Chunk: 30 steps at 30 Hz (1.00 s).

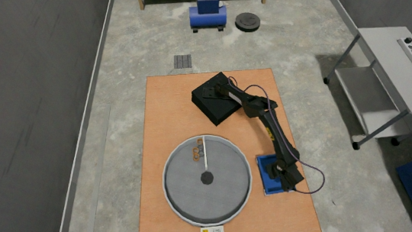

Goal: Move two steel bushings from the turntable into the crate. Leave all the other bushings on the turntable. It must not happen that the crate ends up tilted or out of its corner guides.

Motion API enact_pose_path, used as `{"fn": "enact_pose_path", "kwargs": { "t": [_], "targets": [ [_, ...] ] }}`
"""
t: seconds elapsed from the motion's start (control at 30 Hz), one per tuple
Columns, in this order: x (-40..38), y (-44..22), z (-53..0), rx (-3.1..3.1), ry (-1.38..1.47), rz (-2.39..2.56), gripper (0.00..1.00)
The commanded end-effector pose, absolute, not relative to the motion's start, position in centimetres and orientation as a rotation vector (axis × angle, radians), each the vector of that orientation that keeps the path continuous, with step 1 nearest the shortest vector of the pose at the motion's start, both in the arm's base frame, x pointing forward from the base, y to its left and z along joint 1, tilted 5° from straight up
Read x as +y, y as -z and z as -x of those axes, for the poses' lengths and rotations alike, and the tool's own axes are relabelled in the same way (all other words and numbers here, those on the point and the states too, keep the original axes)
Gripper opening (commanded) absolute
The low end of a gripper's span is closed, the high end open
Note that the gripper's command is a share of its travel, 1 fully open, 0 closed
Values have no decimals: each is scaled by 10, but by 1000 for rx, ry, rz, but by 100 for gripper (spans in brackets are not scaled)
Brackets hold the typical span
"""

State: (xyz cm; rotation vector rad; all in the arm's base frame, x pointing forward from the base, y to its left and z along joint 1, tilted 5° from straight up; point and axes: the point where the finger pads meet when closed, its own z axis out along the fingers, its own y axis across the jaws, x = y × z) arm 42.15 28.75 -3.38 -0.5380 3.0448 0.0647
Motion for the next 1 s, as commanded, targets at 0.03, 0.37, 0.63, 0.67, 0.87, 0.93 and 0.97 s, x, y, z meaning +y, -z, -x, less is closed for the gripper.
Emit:
{"fn": "enact_pose_path", "kwargs": {
  "t": [0.03,0.37,0.63,0.67,0.87,0.93,0.97],
  "targets": [
    [290,23,-432,3013,-64,526,0],
    [288,23,-436,3014,-63,523,0],
    [288,27,-437,3016,-61,523,0],
    [288,27,-437,3016,-61,523,0],
    [288,27,-437,3016,-61,523,0],
    [288,27,-437,3016,-61,523,0],
    [288,27,-437,3016,-61,523,0]
  ]
}}
